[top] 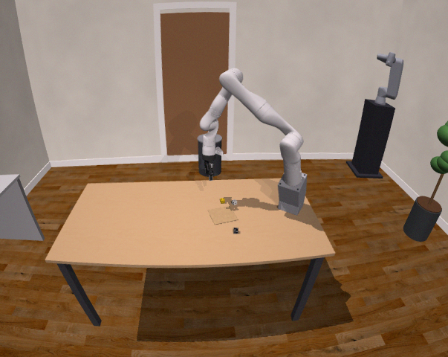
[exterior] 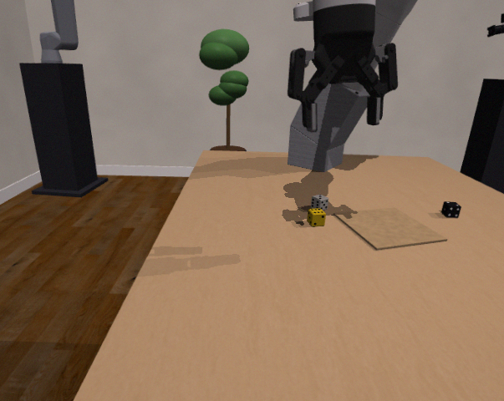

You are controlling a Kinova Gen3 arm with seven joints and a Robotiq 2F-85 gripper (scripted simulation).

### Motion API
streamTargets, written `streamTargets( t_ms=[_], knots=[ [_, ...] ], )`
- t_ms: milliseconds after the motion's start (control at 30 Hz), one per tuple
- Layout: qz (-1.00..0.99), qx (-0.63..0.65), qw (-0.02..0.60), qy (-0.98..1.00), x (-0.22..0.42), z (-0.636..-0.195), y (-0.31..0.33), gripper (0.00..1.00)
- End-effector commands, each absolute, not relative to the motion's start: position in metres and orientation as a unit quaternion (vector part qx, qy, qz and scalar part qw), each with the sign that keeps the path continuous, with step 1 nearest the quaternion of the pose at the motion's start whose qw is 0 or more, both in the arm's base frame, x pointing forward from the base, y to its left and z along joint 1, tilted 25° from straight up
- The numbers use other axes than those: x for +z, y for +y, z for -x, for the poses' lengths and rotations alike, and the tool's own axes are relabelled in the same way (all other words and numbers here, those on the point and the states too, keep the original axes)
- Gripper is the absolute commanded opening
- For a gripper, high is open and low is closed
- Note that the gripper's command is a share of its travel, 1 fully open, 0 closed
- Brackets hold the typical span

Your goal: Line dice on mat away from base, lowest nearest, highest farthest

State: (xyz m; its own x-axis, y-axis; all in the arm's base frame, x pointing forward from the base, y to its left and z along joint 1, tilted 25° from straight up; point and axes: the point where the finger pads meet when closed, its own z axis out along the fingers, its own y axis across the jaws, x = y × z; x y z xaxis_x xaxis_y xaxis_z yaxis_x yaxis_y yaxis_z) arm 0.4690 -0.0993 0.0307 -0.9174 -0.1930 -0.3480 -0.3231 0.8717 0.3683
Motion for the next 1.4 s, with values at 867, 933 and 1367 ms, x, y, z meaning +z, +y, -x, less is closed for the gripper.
streamTargets(
  t_ms=[867,933,1367],
  knots=[
    [0.034,0.173,0.122,0.977,-0.007,-0.442,-0.097,1.00],
    [0.034,0.173,0.122,0.977,-0.007,-0.442,-0.097,1.00],
    [0.034,0.174,0.123,0.976,-0.053,-0.455,-0.079,1.00]
  ],
)
